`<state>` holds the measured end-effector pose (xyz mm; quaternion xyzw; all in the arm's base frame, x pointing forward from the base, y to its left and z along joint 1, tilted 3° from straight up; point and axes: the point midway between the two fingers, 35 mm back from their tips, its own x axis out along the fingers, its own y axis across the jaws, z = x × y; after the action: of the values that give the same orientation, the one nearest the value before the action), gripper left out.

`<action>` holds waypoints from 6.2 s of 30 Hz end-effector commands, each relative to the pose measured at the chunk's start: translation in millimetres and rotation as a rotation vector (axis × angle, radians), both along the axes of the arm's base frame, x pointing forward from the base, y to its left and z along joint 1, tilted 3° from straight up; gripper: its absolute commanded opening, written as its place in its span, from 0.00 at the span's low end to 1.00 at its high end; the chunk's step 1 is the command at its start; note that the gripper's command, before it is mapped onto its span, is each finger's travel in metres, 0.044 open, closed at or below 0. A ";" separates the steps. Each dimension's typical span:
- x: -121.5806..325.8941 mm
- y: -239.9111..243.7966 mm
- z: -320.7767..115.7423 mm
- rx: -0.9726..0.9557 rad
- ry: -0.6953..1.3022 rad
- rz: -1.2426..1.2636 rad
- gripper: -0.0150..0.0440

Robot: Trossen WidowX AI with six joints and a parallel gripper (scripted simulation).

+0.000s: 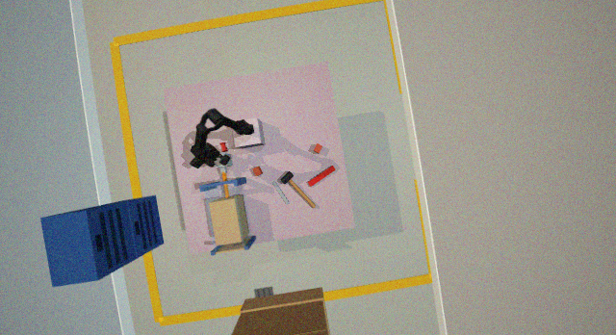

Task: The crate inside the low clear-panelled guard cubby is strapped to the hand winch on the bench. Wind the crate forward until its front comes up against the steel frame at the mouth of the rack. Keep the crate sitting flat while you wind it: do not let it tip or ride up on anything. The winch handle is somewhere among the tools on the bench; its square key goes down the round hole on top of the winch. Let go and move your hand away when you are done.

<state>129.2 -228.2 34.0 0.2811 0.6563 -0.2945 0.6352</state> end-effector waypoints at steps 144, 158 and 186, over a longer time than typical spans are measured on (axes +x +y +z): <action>8.3 0.4 -28.3 0.064 0.046 -0.189 0.25; 9.2 1.1 -28.3 0.063 0.045 -0.209 0.25; 11.5 2.3 -28.4 0.063 0.042 -0.268 0.25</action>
<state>139.5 -226.7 9.7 0.3723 0.6386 -0.3601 0.5691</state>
